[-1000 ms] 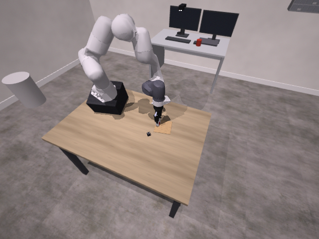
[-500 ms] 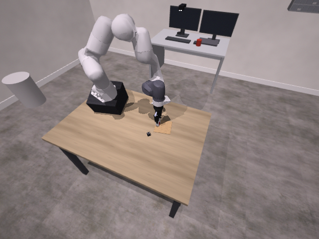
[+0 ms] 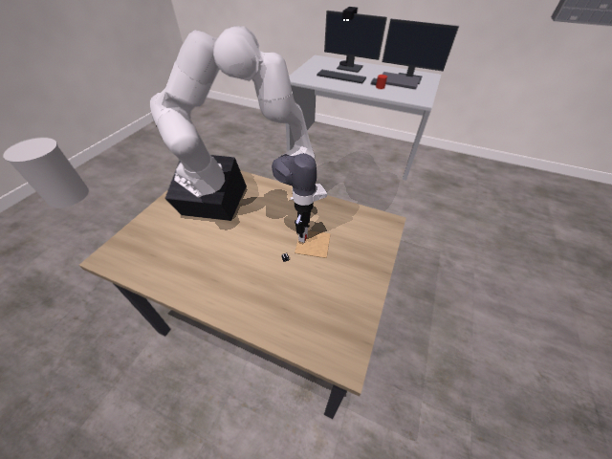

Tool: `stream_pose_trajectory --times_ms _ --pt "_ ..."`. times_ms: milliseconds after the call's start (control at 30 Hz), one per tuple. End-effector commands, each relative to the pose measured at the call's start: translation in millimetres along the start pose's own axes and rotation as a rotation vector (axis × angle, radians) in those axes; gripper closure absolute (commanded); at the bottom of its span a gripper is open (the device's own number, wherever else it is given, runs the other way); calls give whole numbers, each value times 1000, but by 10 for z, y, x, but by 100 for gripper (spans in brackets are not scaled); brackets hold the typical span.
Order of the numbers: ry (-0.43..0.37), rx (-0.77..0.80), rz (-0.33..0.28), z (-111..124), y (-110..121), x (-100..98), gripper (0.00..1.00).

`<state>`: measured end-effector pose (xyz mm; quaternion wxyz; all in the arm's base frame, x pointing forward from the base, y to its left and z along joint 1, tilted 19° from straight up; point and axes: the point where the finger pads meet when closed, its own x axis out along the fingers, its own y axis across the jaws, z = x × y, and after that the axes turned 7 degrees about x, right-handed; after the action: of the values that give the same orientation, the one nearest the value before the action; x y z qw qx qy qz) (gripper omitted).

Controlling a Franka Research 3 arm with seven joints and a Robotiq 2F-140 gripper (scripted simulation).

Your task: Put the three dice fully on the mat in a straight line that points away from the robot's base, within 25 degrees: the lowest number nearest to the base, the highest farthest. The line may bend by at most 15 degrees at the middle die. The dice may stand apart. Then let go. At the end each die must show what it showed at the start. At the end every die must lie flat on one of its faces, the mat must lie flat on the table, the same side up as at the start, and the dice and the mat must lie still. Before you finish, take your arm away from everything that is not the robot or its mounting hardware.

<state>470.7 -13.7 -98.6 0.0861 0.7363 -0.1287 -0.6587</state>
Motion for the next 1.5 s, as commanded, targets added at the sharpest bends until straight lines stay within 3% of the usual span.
stream_pose_trajectory --times_ms 0,1467 --pt "2 -8 -1 -3 -4 -4 87" --pt "2 -8 -1 -3 -4 34 87"
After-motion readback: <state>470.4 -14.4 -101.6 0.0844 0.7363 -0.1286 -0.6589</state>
